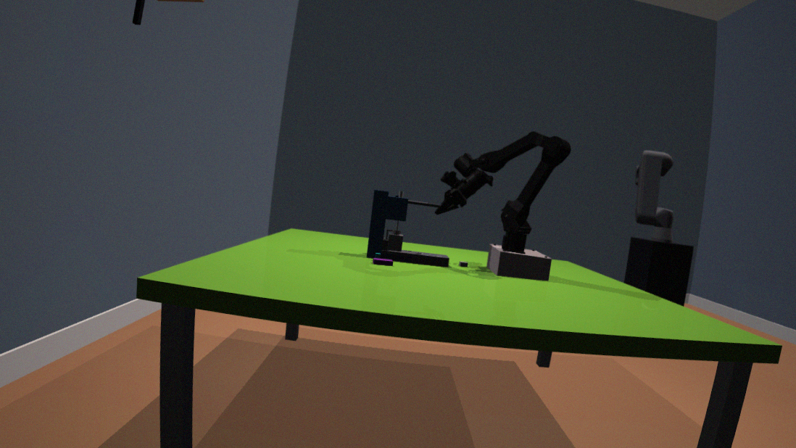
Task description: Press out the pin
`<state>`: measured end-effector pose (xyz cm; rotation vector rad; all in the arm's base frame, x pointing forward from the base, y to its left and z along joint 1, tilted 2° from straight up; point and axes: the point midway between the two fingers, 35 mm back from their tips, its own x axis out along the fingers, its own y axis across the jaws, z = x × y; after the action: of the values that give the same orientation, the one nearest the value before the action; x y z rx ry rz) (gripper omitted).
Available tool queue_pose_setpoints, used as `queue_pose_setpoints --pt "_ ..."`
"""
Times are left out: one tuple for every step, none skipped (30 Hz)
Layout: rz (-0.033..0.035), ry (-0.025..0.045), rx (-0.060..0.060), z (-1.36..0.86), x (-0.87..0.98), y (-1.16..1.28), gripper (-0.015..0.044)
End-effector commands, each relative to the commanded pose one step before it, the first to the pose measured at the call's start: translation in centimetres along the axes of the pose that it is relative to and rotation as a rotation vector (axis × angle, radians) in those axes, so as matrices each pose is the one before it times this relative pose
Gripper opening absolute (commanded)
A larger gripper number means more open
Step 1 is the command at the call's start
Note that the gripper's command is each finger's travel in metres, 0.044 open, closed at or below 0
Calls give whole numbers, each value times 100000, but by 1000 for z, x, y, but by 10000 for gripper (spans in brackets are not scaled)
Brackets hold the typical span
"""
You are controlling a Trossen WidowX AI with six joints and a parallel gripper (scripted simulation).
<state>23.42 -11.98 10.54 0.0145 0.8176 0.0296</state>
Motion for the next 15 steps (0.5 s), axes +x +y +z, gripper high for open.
queue_pose_setpoints --pt "-487 -1364 -567 678 -522 -40 0" --pt "0 0 0 40 -38 0 0" --pt "0 0 0 40 -37 0 0" --pt "0 0 0 40 -37 0 0" --pt "0 0 0 40 -37 0 0" --pt "0 0 0 40 -37 0 0" --pt "0 0 0 40 -37 0 0" --pt "0 0 0 40 -36 0 0" --pt "0 0 0 40 -36 0 0" --pt "0 0 0 40 -36 0 0" --pt "0 0 0 40 -36 0 0" --pt "0 0 0 40 -35 0 0" --pt "0 0 0 40 -35 0 0" --pt "0 0 0 40 -35 0 0" --pt "0 0 0 40 -35 0 0"
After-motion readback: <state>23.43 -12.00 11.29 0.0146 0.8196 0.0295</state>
